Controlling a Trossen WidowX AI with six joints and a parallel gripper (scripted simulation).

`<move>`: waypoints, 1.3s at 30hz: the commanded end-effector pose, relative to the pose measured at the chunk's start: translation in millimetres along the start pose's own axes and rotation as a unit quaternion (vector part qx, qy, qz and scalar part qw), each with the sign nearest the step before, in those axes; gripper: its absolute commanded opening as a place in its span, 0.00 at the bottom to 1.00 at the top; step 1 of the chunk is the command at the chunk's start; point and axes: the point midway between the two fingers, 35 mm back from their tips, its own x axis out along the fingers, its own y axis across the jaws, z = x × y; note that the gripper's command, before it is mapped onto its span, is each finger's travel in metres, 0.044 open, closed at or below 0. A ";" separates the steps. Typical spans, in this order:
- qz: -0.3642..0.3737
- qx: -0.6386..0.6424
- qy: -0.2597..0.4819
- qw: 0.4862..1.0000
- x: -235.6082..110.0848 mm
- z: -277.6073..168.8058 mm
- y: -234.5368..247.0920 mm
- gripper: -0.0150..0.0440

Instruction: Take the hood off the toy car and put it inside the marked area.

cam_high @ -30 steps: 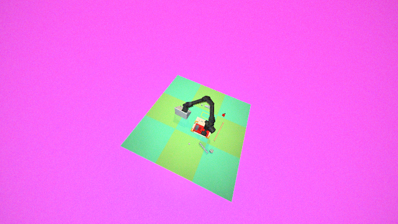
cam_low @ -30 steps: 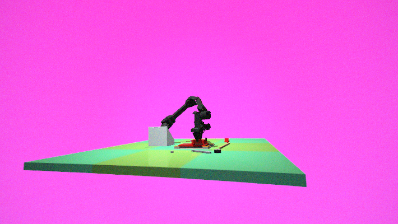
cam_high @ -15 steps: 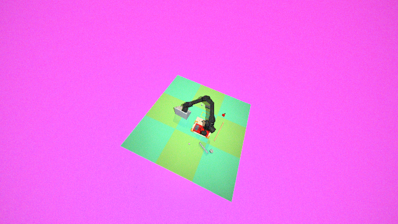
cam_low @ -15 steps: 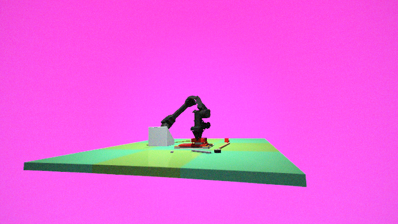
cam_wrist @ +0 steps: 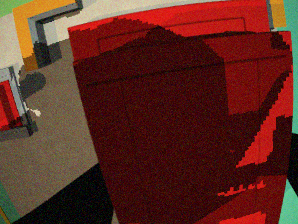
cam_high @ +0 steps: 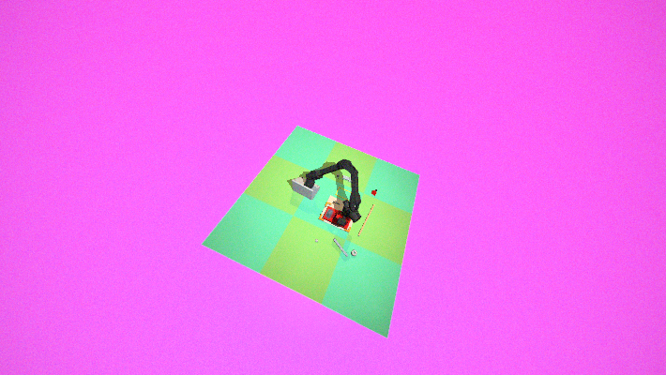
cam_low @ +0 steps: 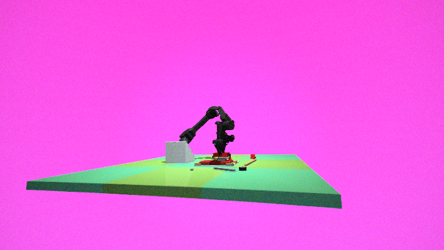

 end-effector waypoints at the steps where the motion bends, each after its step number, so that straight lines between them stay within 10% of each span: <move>1: -0.004 -0.003 -0.003 1.000 -14.3 2.3 -1.5 0.25; 39: -0.010 0.002 -0.003 1.000 -44.0 4.6 109.7 0.25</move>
